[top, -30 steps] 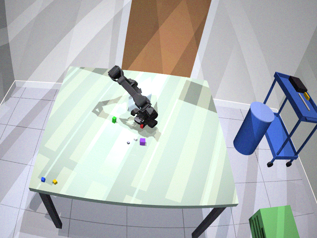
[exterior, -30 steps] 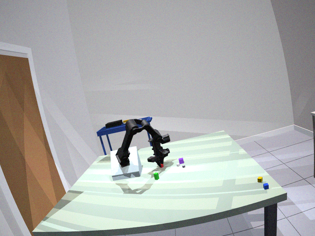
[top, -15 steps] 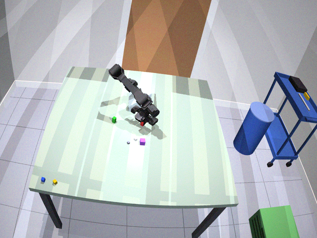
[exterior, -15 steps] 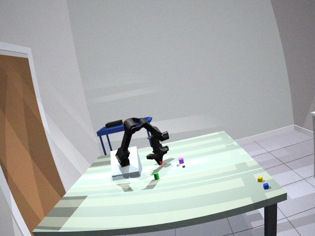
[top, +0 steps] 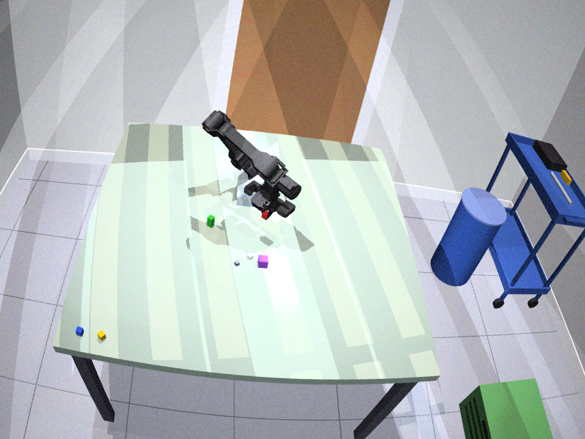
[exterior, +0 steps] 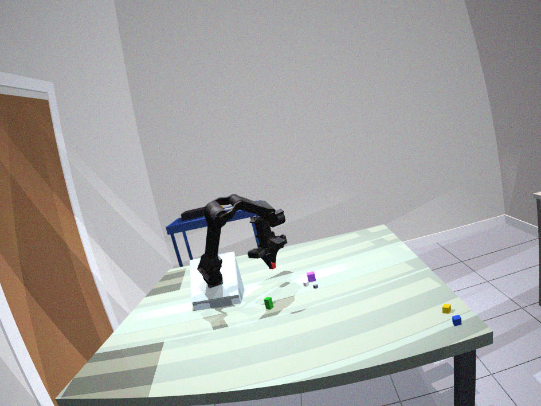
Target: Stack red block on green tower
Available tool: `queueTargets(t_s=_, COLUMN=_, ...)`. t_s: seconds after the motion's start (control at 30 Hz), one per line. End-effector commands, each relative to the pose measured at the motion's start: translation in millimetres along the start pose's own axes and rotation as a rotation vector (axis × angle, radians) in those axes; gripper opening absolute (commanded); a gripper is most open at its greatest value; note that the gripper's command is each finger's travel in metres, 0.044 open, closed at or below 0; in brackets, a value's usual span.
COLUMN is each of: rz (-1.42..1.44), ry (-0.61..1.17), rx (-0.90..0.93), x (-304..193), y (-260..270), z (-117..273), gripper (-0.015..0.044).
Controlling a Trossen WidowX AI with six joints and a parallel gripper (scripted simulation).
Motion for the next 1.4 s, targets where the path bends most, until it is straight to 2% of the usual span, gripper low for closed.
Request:
queueTargets(t_s=0.0, rz=-0.008, ry=0.002, rx=0.009, x=0.5, y=-0.5, z=22.9, gripper=0.0000)
queueTargets(t_s=0.47, rz=-0.007, ry=0.004, rx=0.012, x=7.2, y=-6.1, z=31.7, gripper=0.0000)
queueTargets(t_s=1.37, rz=-0.003, ry=0.005, rx=0.019, x=94.7, y=-132.3, z=31.8, gripper=0.0000)
Point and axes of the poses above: the point midway between the two fingers, 35 mm back from their tips, its own z axis back along the fingers, its own y axis across the jaws, x = y × z, the point moved 9 cm from there along z, back along the fingers, and after that the axes turned 1 degree about z, right-handed, at the moved point
